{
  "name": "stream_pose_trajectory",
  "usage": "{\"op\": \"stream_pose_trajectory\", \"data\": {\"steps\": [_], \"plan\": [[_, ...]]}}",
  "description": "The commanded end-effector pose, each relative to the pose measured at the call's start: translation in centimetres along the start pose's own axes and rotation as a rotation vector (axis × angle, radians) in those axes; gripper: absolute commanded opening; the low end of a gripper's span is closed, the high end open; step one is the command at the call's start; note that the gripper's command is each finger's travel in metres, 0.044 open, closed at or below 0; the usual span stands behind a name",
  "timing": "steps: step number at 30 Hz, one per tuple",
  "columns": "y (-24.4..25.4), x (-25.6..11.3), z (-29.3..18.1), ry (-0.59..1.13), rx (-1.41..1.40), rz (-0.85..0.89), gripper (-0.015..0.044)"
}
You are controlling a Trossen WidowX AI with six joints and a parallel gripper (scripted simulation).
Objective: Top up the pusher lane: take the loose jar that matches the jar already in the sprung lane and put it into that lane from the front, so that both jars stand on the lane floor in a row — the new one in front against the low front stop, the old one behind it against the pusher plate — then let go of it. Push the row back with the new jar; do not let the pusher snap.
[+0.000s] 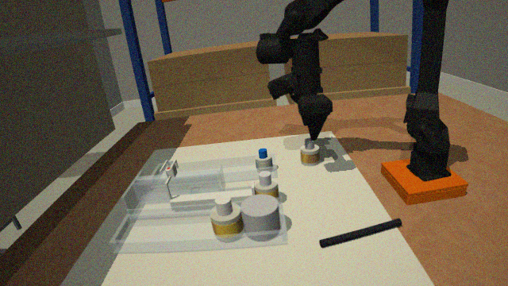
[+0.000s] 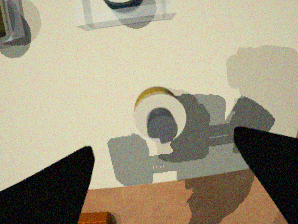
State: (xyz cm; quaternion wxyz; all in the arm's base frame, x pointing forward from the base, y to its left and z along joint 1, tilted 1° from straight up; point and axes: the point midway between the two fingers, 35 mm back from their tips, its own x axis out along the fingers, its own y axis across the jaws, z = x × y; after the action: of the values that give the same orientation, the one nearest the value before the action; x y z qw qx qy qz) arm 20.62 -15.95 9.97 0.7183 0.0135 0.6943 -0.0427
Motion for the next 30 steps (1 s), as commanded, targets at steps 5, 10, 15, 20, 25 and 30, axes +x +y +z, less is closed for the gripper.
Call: {"op": "stream_pose_trajectory", "data": {"steps": [5,10,15,20,25,30], "plan": [[-0.1,1.4,0.0,-0.003,0.005,0.005,0.044],[-0.1,2.4,0.0,-0.003,0.005,0.005,0.044],[-0.1,3.0,0.0,-0.003,0.005,0.005,0.044],[-0.1,3.8,0.1,-0.003,0.005,0.005,0.044],[-0.1,4.6,0.0,-0.003,0.005,0.005,0.044],[-0.1,5.3,0.0,-0.003,0.005,0.005,0.044]]}}
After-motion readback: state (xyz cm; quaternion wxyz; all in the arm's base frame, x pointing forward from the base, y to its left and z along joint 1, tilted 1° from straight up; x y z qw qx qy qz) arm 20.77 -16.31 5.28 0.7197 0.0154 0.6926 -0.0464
